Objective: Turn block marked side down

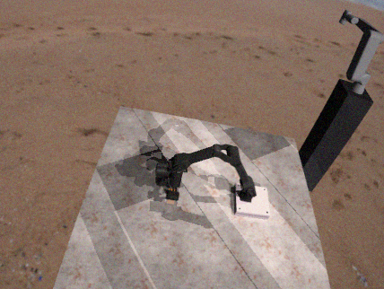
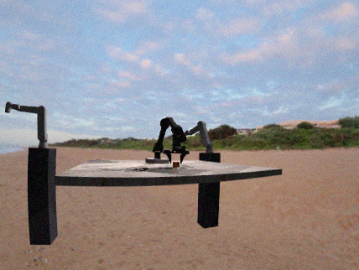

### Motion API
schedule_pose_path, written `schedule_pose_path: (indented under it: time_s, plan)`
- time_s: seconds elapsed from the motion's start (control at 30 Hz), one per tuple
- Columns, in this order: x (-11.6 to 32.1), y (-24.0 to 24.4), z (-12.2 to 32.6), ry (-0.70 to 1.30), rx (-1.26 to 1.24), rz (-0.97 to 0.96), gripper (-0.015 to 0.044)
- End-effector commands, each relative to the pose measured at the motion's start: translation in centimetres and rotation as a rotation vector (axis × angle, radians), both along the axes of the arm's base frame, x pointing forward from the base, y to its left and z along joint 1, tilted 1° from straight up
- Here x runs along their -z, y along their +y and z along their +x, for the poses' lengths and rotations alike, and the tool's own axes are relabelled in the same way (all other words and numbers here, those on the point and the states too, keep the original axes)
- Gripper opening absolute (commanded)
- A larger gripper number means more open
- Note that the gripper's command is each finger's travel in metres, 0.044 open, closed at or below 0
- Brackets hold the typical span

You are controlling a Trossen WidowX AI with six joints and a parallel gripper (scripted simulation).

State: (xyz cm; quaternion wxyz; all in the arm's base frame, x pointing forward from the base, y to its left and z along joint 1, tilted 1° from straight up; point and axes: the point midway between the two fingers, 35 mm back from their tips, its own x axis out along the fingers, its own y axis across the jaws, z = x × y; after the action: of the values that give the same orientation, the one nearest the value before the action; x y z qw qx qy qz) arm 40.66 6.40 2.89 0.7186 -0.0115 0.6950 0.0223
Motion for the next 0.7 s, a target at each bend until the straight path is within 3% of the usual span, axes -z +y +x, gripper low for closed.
schedule_pose_path:
  time_s: [0.0, 0.13, 0.67]
  plan:
    - [0.11, 0.07, -0.04, 0.001, -0.004, 0.004, 0.0282]
    - [0.11, 0.07, -0.04, 0.001, -0.004, 0.004, 0.0177]
    - [0.11, 0.07, -0.04, 0.001, -0.004, 0.004, 0.0071]
